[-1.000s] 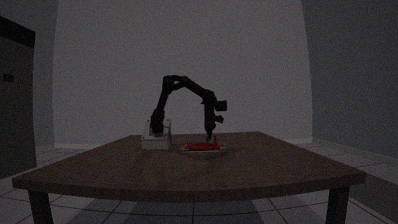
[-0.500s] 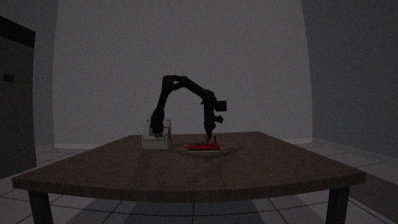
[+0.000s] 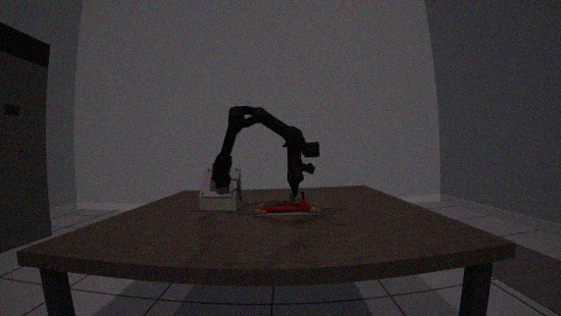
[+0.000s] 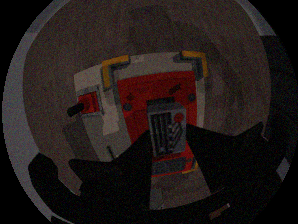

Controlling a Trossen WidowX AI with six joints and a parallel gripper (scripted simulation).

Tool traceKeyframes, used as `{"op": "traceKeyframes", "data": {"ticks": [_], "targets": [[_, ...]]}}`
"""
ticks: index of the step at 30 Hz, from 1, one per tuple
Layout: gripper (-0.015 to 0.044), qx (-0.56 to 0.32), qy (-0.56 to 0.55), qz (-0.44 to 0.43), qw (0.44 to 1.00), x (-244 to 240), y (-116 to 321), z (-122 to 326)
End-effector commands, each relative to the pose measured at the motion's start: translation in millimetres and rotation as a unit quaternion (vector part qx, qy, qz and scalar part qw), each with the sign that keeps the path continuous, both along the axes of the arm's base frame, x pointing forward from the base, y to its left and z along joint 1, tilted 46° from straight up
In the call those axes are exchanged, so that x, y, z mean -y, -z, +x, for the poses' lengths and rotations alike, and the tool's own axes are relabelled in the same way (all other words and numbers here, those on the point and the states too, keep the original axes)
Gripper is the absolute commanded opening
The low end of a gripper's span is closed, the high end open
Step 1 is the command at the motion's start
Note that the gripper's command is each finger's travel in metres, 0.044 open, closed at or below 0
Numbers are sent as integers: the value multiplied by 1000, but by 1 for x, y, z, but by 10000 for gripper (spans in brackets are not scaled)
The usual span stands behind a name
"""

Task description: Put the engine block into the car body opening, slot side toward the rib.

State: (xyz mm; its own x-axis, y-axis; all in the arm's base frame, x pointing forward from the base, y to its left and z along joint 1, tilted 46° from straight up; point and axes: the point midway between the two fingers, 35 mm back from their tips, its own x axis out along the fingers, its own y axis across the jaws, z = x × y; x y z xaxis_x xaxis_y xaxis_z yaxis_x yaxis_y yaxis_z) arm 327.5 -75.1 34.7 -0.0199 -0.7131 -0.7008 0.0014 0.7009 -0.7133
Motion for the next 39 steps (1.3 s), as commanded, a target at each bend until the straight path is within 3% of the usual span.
{"op": "traceKeyframes", "data": {"ticks": [1, 22, 39], "targets": [[160, 10, 9, -2, 1000, 1, -1, 0], [160, -23, -23, -1, 999, 2, 0, 0], [160, 0, -1, -2, 1000, 4, 2, 0]]}}
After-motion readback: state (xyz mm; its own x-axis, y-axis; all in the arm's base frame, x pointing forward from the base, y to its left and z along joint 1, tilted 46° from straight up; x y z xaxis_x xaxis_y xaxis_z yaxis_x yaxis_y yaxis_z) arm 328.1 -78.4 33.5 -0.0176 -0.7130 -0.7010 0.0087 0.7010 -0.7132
